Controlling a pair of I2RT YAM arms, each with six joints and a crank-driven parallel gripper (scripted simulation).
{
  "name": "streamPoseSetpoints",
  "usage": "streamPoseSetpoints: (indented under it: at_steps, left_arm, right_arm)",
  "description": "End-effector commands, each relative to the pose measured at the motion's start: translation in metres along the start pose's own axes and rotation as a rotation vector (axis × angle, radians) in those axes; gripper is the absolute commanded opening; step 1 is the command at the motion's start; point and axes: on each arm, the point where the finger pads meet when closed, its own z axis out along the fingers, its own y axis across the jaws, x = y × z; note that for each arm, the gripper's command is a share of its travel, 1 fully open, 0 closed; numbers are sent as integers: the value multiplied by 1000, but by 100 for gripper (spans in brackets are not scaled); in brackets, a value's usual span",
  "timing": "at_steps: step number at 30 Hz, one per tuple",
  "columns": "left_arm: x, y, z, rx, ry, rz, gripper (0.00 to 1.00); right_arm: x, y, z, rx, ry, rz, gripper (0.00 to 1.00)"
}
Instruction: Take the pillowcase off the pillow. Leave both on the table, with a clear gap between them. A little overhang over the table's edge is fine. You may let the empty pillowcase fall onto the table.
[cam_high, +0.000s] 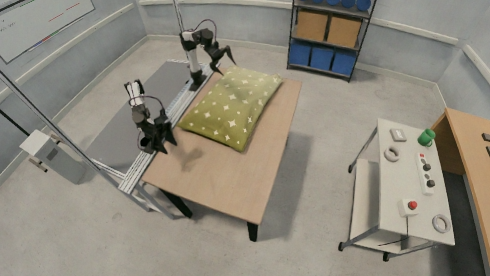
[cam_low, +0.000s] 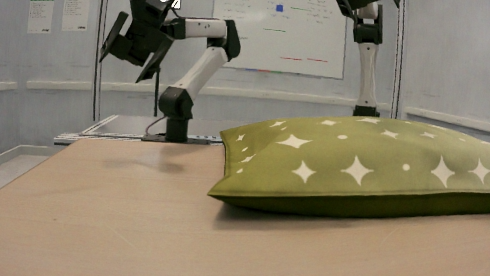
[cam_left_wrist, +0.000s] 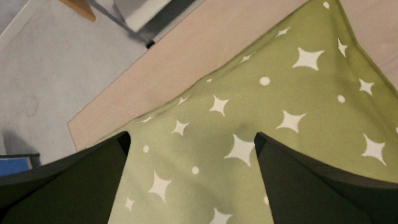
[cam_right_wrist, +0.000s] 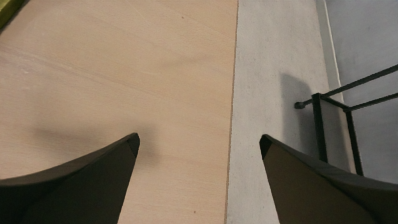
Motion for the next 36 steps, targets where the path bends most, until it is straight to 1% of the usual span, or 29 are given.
streamPoseSetpoints:
  at_steps: [1,17,18,27,31,36]
  left_arm:
    - [-5,4,-5,-10,-20,-7,100]
    - [-5,4,-5,-10,-20,-7,100]
    - [-5,4,-5,-10,-20,-7,100]
    - [-5,4,-5,-10,-20,-7,100]
    - [-5,4,-5,-10,-20,-7,100]
    - [-5,4,-5,-10,-20,-7,100]
  right_arm:
    - [-5,-3,-1,10,-11,-9,100]
    - [-5,-3,-1,10,-11,-9,100]
    - [-15,-13,-4,19,-17,-17,100]
    - [-38,-24,-12,19,-20,-25,100]
    - [-47,-28,-16,19,-19,-24,100]
    - [-51,-31,-17,18,-16,-22,100]
